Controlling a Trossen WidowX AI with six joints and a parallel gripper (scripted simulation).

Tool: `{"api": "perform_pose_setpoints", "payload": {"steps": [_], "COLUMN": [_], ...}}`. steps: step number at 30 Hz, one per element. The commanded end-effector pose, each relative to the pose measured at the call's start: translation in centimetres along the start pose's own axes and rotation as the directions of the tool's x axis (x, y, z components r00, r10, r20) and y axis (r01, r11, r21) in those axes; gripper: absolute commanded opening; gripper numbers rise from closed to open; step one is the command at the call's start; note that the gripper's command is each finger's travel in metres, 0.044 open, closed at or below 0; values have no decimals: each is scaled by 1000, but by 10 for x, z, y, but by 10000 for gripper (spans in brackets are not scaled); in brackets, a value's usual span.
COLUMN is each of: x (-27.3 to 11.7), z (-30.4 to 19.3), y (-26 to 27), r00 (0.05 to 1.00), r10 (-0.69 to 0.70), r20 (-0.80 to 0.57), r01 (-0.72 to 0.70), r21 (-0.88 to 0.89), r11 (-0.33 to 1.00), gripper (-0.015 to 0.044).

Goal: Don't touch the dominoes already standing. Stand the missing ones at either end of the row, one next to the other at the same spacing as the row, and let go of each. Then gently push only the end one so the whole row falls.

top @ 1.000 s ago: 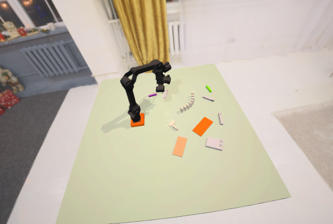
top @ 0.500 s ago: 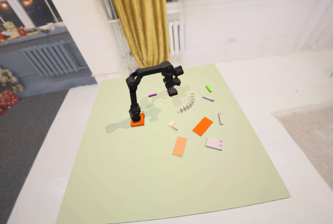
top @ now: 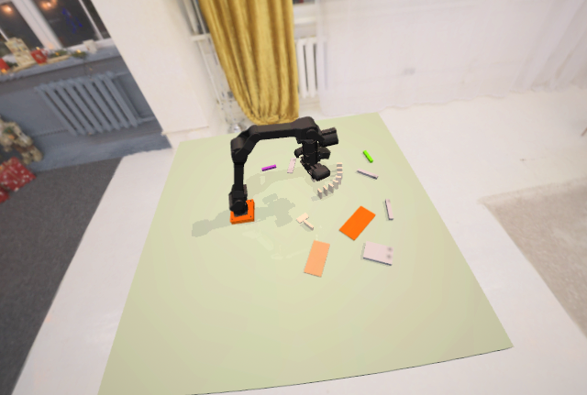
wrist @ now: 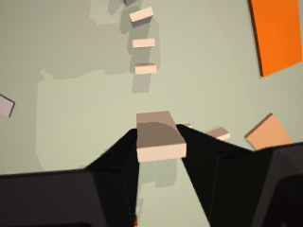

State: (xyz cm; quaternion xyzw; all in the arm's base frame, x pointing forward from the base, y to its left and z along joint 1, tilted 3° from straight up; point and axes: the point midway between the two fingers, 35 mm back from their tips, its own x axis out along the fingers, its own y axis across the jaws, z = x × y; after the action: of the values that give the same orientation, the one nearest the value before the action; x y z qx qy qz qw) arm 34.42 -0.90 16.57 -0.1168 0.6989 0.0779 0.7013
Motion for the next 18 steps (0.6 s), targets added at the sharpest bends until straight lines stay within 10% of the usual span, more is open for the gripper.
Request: {"api": "perform_pose_setpoints", "payload": {"steps": [1,18], "x": [12,87], "z": [2,6], "y": [-2,-4], "r00": [1000,1000], "r10": [-3,-3], "r20": [-1,-1], "r01": [3,3], "r21": [-6,-6], "r11": [1000,1000], "gripper": [107,107]}}
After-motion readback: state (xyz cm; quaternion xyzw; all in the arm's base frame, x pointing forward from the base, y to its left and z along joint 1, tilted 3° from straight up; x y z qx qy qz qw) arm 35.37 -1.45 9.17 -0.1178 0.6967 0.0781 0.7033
